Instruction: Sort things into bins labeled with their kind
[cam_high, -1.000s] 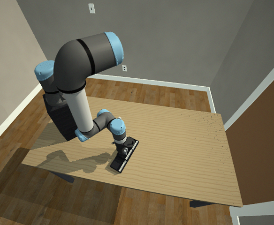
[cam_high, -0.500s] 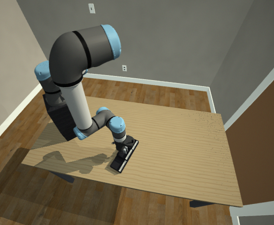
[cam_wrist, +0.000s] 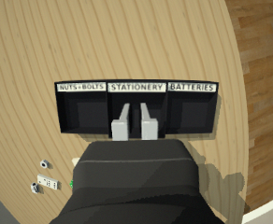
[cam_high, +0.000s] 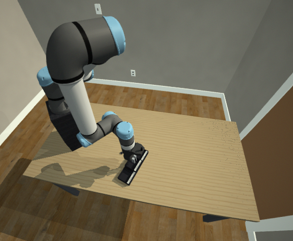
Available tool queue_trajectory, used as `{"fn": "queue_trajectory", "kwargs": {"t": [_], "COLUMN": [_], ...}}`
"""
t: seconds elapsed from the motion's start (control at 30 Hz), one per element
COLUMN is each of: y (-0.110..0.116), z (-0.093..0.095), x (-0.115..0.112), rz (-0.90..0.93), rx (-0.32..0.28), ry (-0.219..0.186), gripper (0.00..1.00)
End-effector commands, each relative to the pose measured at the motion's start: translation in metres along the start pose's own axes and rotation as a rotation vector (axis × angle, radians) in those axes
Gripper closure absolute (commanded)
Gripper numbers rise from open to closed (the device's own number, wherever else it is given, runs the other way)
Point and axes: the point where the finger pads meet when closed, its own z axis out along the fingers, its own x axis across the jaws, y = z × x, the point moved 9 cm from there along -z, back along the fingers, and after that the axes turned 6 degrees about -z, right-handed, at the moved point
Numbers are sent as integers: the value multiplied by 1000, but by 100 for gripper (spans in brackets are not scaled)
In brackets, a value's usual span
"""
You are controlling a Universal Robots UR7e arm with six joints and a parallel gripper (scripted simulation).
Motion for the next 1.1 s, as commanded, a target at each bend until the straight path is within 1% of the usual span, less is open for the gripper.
{"fn": "queue_trajectory", "kwargs": {"t": [0.0,0.03,0.1,0.53,0.87,1.07], "y": [-1,-2,-2,-15,-14,-14], "z": [-1,-2,-2,-2,-1,16], "x": [-16,-21,-21,-83,-83,-83], "rz": [-1,-1,-1,-2,-2,-1], "rx": [-2,-2,-2,3,1,0], "ry": [-1,0,0,1,0,0], "gripper": [69,69,69,69,69,69]}}
